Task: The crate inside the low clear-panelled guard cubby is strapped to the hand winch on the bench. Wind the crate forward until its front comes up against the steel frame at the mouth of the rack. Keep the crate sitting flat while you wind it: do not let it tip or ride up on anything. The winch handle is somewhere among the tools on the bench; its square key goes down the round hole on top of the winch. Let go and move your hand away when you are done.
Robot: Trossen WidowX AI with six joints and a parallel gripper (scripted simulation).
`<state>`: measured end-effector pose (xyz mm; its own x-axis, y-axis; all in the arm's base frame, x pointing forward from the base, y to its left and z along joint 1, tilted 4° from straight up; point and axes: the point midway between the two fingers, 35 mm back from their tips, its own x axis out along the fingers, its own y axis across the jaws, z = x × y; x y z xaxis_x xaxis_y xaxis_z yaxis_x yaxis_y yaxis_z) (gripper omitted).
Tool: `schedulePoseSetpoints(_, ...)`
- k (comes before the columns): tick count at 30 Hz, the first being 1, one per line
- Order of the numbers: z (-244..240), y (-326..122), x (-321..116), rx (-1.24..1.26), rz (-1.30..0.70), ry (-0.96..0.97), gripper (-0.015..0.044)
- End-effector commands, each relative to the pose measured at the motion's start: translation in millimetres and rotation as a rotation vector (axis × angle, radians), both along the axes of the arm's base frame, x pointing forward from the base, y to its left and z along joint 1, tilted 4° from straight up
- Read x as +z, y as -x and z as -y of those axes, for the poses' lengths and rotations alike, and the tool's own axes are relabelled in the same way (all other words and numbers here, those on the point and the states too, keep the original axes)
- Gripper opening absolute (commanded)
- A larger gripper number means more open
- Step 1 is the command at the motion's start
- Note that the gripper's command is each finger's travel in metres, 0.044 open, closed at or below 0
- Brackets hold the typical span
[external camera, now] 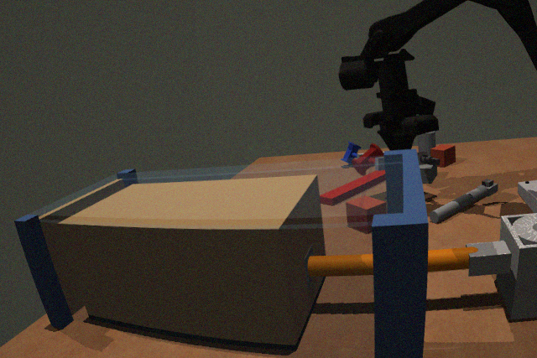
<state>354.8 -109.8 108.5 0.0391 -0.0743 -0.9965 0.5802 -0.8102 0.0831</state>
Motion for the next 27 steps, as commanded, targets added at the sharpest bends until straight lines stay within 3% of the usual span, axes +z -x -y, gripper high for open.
schedulePoseSetpoints(1,-8,9,69,-0.001,0.018,0.001,0.0)
schedulePoseSetpoints(17,-11,13,80,0.015,0.012,0.003,0.0)
schedulePoseSetpoints(27,-60,11,83,0.337,0.022,0.008,0.0)
